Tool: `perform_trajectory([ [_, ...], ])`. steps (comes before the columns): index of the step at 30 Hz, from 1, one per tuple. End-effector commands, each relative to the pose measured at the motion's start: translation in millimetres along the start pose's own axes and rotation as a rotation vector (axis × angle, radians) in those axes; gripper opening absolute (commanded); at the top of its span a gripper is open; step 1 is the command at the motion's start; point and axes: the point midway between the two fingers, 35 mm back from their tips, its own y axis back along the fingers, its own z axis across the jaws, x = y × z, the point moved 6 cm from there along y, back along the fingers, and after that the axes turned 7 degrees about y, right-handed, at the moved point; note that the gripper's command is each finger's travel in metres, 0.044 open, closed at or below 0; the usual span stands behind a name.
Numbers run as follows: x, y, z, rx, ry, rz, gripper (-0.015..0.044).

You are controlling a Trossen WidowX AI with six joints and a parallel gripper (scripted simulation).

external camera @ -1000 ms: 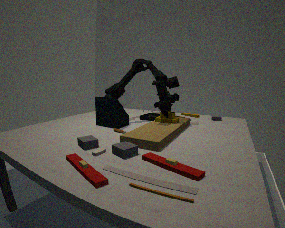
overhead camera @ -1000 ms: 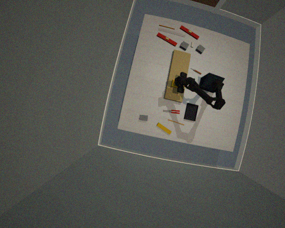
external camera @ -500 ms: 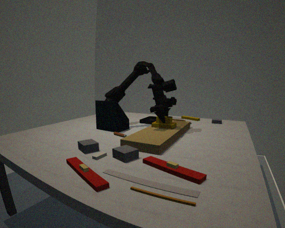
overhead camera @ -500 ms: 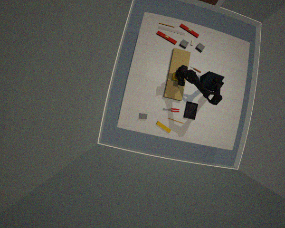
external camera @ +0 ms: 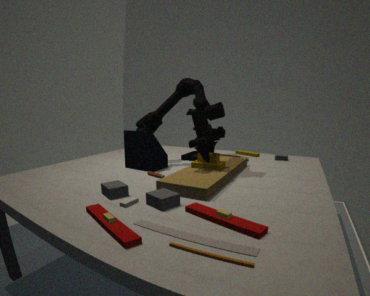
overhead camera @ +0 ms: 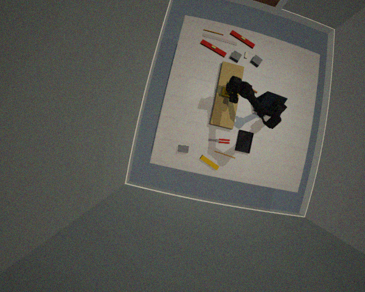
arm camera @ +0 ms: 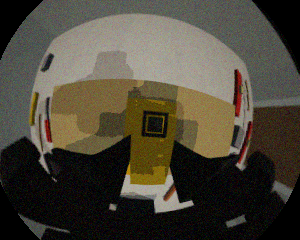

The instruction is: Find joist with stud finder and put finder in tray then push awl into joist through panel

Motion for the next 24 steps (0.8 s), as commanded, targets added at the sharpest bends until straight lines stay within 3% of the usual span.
perform_trajectory([
  [1, 1.8, -0.3, -13.4, 0.001, 0.001, 0.001, 0.0000],
  [24, 11.6, 0.7, -93.3, 0.005, 0.003, 0.001, 0.0000],
])
